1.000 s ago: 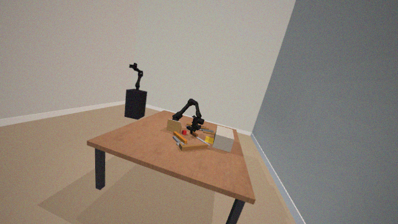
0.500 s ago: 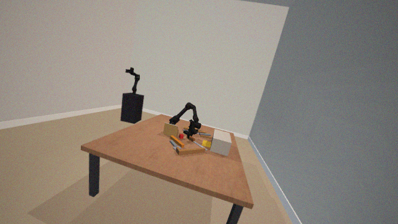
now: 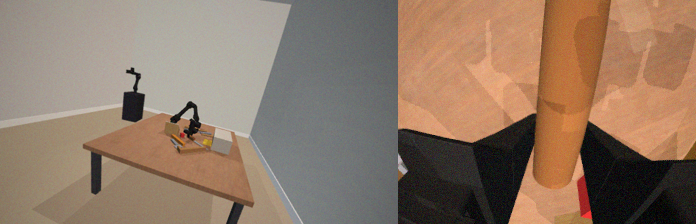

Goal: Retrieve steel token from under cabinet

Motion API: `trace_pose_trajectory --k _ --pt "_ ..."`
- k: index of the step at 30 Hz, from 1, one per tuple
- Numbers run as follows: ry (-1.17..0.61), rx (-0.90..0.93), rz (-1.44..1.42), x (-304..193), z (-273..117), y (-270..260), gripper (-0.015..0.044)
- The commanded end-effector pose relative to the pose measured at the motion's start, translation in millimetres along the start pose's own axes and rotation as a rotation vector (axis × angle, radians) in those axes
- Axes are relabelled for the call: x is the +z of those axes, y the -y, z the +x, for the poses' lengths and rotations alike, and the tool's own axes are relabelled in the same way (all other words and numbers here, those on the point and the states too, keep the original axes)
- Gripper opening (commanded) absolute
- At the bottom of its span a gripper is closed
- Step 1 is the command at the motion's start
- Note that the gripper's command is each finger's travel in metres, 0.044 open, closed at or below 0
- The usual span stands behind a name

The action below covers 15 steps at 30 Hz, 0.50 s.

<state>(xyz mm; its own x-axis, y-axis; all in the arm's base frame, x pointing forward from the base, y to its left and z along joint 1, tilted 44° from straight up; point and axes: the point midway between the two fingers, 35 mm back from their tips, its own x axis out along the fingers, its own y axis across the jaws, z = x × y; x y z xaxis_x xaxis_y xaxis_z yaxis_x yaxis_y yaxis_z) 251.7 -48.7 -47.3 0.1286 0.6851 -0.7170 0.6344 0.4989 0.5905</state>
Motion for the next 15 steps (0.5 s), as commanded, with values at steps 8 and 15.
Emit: trace_pose_trajectory --k 8,15 --pt "0.006 -0.003 0.003 5.5 -1.8 15.6 0.0" --pt "0.006 -0.003 0.003 8.0 -1.9 24.7 0.0"
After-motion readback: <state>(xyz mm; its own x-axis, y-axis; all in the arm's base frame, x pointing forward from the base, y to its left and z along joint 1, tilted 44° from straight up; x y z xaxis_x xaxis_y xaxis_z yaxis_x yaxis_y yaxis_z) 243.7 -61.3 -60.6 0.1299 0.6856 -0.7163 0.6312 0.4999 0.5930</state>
